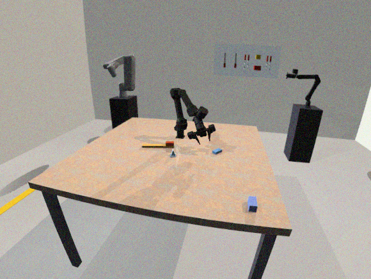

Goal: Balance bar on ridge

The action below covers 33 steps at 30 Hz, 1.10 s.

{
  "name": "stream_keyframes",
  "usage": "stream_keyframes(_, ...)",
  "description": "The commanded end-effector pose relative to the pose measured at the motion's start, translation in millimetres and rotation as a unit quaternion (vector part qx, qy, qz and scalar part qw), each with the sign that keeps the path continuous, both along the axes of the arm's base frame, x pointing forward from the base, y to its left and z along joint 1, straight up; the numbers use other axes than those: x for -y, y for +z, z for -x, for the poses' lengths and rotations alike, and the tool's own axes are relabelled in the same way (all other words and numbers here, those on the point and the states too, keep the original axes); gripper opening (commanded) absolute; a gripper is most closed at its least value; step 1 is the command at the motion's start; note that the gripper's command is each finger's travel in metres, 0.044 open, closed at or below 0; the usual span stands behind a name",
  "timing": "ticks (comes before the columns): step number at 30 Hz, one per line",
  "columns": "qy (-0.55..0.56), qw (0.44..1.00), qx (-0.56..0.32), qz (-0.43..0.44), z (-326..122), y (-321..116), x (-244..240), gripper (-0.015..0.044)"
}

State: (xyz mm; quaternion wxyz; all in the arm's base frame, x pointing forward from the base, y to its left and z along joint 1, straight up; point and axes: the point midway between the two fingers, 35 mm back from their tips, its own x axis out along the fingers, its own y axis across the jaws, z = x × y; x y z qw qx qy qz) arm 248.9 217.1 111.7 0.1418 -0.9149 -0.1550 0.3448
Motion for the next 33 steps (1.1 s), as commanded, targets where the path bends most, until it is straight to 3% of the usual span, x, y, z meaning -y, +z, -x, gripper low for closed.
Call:
stream_keyframes(1,-0.05,0.998,-0.029,-0.034,-10,2,8,0.0315)
stream_keyframes(17,-0.278,0.934,-0.147,-0.17,-40,-2,56,0.0315)
stream_keyframes(33,-0.498,0.782,-0.221,-0.302,-57,-4,110,0.0315)
